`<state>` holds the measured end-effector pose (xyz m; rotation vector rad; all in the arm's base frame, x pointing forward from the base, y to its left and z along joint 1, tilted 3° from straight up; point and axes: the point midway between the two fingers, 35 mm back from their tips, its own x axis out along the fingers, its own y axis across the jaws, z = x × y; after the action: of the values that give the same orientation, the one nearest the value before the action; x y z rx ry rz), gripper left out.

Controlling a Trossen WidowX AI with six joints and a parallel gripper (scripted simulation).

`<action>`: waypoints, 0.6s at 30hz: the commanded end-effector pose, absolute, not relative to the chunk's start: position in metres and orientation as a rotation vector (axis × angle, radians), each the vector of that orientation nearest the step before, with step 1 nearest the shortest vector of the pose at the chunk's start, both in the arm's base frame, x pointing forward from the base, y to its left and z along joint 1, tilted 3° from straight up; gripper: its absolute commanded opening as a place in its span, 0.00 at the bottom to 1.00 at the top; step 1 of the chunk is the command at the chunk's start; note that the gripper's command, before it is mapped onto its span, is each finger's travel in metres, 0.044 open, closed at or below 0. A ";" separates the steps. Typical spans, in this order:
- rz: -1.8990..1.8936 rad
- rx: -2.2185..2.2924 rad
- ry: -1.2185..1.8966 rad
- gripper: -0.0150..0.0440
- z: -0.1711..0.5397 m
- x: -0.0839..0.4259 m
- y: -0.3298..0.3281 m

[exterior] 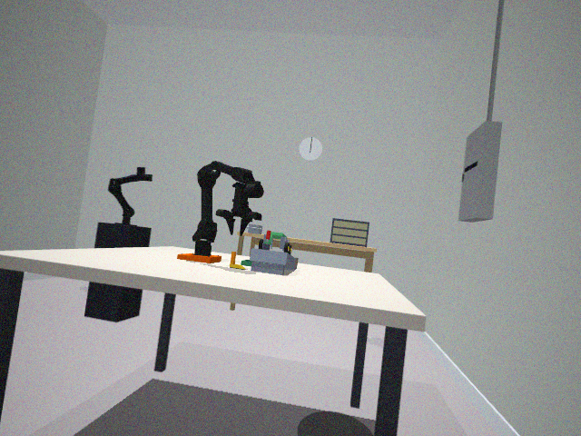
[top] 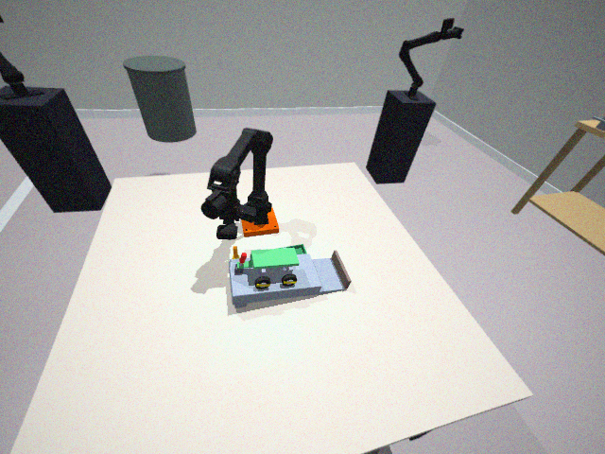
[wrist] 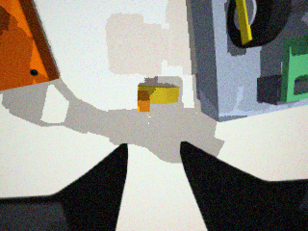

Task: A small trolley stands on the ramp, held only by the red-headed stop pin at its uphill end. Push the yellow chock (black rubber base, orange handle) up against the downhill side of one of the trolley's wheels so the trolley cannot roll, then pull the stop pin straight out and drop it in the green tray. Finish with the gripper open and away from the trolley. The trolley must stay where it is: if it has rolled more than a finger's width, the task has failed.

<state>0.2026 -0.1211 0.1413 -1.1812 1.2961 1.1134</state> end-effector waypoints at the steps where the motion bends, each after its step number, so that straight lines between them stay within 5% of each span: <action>1: 1.116 -1.099 1.301 0.58 0.132 0.199 -0.113; 18: 1.116 -1.099 1.301 0.58 0.090 0.198 -0.113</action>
<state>0.2000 -0.1158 0.1009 -1.1113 1.3029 1.1107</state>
